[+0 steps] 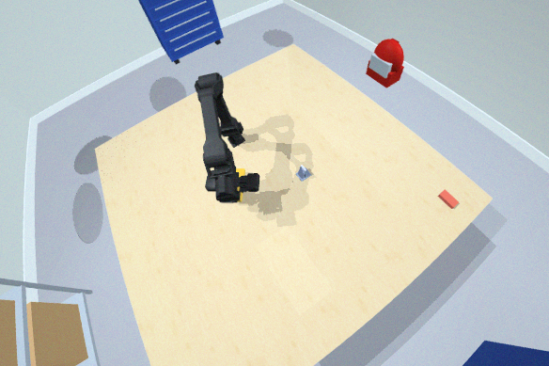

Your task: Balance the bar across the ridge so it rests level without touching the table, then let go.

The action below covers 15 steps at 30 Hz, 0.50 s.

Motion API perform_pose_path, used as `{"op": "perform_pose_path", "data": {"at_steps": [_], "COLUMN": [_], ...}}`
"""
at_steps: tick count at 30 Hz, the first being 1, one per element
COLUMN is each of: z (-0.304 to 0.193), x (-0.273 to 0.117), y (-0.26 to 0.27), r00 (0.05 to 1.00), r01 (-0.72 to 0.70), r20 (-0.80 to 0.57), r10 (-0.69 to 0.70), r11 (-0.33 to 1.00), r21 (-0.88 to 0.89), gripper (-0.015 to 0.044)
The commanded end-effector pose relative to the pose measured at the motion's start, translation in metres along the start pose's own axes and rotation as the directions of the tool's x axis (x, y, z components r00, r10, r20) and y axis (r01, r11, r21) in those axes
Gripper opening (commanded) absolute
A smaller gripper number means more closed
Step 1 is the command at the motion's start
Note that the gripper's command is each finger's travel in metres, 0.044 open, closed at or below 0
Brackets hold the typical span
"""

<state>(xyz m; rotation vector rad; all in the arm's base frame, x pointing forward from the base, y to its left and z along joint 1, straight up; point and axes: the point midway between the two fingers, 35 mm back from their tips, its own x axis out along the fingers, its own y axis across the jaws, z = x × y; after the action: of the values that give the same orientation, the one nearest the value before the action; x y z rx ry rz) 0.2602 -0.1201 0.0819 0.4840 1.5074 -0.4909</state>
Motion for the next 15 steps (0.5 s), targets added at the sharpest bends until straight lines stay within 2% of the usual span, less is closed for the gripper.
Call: {"op": "perform_pose_path", "data": {"at_steps": [1,15], "z": [0.003,0.0], "x": [-0.015,-0.051], "y": [0.001,0.0], "r00": [1.0,1.0], "r01": [-0.005,-0.006], "r20": [0.018,0.017], "r10": [0.005,0.006], "r11": [1.0,1.0], "r21": [0.002,0.003], "gripper": [0.0,0.0]}}
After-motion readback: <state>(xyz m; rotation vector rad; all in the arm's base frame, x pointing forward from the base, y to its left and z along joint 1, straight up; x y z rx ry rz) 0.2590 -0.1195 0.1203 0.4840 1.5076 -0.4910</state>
